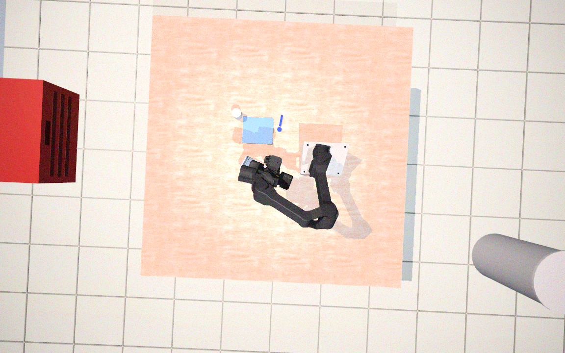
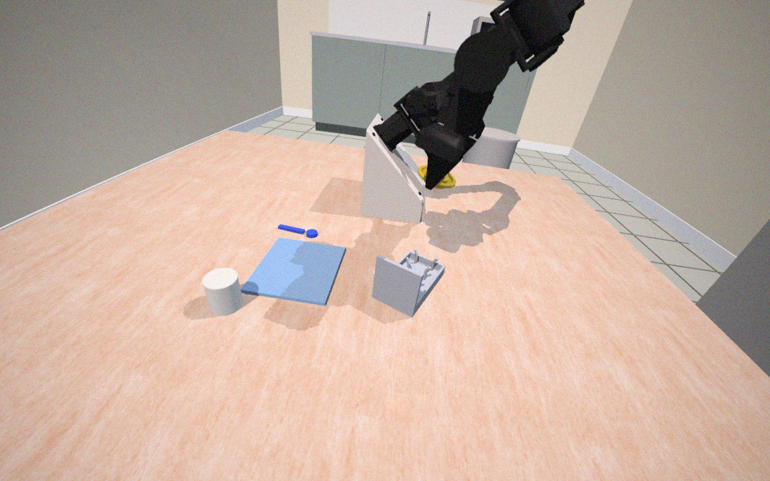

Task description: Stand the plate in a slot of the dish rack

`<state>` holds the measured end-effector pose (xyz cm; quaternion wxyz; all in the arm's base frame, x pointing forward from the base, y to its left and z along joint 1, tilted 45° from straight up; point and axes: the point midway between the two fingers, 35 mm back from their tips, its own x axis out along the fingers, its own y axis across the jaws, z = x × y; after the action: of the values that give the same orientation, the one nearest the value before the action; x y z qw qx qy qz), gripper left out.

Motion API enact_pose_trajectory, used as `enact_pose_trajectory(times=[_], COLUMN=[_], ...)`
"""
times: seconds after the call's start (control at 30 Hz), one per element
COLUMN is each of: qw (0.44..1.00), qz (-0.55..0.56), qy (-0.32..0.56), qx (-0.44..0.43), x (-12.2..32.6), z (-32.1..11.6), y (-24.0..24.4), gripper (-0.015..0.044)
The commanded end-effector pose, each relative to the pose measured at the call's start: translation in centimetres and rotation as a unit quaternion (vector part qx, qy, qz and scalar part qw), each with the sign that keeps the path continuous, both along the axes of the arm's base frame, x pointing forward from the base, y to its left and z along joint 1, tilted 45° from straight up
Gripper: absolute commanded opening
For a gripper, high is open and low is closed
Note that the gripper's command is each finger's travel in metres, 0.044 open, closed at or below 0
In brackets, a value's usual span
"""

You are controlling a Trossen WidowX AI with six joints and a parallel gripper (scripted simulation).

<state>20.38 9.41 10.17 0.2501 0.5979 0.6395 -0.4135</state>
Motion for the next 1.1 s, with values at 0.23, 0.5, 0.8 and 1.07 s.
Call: enact_pose_trajectory(times=[0.23, 0.5, 0.8, 1.07], qw=[0.989, 0.969, 0.938, 0.902], qz=[0.085, 0.136, 0.196, 0.231], qy=[-0.041, -0.085, -0.141, -0.199], qx=[-0.117, -0.190, -0.250, -0.307], x=[-0.8, -0.7, -0.9, -0.6], z=[-3.7, -5.6, -7.2, -8.2], y=[0.4, 0.6, 1.2, 1.6], gripper=[0.0000, 0.0000, 0.0000, 0.0000])
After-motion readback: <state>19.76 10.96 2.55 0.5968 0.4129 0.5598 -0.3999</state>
